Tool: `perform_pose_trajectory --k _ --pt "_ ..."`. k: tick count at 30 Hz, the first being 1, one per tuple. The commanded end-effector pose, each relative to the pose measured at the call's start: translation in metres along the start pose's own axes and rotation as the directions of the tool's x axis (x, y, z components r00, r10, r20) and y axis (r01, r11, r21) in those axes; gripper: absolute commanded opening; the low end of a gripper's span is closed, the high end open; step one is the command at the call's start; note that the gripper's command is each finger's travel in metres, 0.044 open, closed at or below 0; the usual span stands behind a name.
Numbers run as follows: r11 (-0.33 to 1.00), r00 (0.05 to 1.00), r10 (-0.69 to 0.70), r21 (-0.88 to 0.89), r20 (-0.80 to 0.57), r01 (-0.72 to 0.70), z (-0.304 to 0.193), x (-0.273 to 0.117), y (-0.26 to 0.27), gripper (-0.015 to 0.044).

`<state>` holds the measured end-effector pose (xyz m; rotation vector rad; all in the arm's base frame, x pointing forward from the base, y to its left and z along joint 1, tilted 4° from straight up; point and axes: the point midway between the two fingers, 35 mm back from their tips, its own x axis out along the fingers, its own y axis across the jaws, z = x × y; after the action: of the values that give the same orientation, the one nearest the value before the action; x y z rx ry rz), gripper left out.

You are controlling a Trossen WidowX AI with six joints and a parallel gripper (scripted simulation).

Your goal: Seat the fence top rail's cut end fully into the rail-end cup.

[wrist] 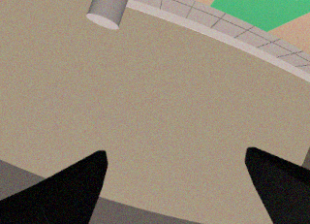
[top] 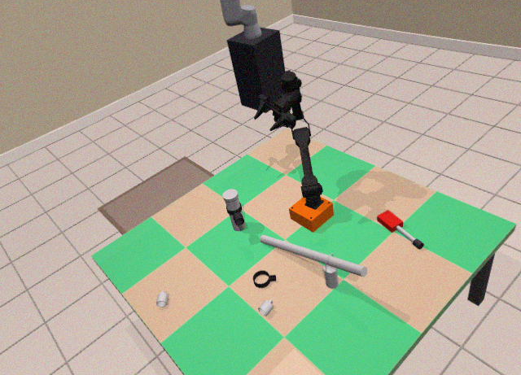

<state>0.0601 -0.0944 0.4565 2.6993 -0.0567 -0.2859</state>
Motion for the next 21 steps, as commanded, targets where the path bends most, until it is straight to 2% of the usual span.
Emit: perform_pose_trajectory --k 1,3,6,11,14,21 --pt "1.0 1.0 -0.001 -0.018 0.003 0.001 -0.001 0.001 -0.002 0.0426" --pt "0.986 0.999 -0.012 -0.163 0.03 0.017 -0.005 0.01 -0.015 0.044" --pt "0.88 0.995 -0.037 -0.469 0.097 0.078 -0.01 0.032 -0.045 0.044" --pt "0.514 0.973 -0.079 -0.827 0.219 0.227 -0.006 0.073 -0.089 0.044" --pt "0.243 0.951 -0.104 -0.92 0.29 0.307 0.003 0.098 -0.112 0.044" --pt "-0.176 0.907 -0.144 -0.912 0.397 0.371 0.026 0.135 -0.14 0.044"
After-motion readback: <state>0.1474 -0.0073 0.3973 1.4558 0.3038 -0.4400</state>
